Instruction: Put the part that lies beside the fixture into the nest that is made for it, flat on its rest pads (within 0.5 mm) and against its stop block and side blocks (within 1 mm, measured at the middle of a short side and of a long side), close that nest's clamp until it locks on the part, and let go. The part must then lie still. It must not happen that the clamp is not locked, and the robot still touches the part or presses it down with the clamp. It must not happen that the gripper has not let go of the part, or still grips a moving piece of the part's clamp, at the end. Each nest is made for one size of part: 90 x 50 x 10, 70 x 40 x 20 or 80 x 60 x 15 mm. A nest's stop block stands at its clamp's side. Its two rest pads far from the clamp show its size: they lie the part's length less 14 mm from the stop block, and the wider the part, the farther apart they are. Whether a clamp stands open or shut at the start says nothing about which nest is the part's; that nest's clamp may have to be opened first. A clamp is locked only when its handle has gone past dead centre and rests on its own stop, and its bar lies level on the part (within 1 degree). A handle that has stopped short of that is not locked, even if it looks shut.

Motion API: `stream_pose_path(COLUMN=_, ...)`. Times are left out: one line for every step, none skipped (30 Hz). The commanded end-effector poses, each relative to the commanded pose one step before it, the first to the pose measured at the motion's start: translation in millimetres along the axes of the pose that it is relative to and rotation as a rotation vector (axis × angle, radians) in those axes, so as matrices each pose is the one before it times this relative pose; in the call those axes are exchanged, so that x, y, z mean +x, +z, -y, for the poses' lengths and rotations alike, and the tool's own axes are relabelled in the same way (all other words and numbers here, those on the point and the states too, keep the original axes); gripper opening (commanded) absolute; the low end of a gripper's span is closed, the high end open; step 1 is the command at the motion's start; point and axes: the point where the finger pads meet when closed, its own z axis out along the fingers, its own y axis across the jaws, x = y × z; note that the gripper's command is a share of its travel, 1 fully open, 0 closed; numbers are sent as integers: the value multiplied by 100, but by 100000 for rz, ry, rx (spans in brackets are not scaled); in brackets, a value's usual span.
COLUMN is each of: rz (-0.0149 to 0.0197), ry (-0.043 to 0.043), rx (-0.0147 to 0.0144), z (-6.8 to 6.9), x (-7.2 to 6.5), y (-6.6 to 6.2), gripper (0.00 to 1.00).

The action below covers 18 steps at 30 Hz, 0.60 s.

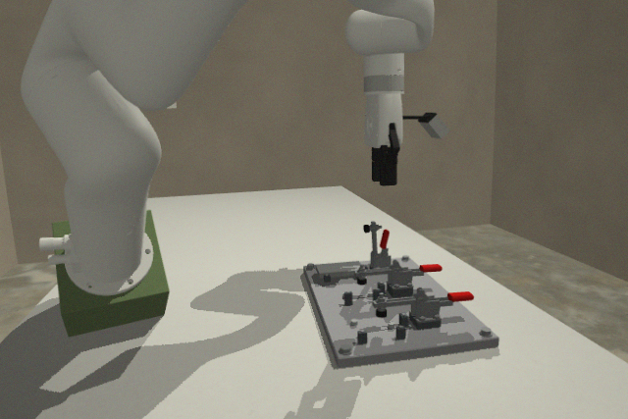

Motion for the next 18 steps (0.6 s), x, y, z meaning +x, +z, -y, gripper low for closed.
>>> stream_pose_path(rz=-252, ry=123, rx=256, z=36, x=127, y=-24, gripper=47)
stream_pose_path(rz=0, ry=0, rx=0, z=0, x=0, y=91, gripper=47)
stream_pose_path(rz=0, ry=0, rx=0, z=0, x=0, y=115, gripper=47)
stream_pose_path(rz=0, ry=0, rx=1, z=0, x=0, y=140, gripper=47)
stream_pose_path(rz=-1, ry=1, rx=-1, z=0, x=1, y=166, gripper=47)
stream_pose_path(rz=0, ry=0, rx=0, z=0, x=0, y=192, gripper=47)
stream_pose_path(rz=0, ry=0, rx=0, z=0, x=0, y=218, gripper=47)
stream_pose_path(rz=0, ry=0, rx=0, z=0, x=0, y=243, gripper=47)
stream_pose_path(rz=0, ry=0, rx=0, z=0, x=0, y=267, gripper=47)
stream_pose_path(rz=0, ry=0, rx=1, z=0, x=0, y=290, gripper=47)
stream_pose_path(rz=-1, ry=1, rx=-1, z=0, x=1, y=313, gripper=47)
stream_pose_path(rz=0, ry=0, rx=0, z=0, x=0, y=332, gripper=47)
stream_pose_path(rz=0, ry=0, rx=1, z=0, x=0, y=349, gripper=47)
stream_pose_path(rz=-1, ry=1, rx=-1, z=0, x=1, y=366, gripper=47)
stream_pose_path(rz=0, ry=0, rx=0, z=0, x=0, y=379, gripper=47)
stream_pose_path(rz=0, ry=0, rx=0, z=0, x=0, y=0, gripper=47)
stream_pose_path(rz=0, ry=0, rx=0, z=0, x=0, y=0, gripper=47)
stream_pose_path(rz=0, ry=0, rx=0, z=0, x=0, y=389, gripper=47)
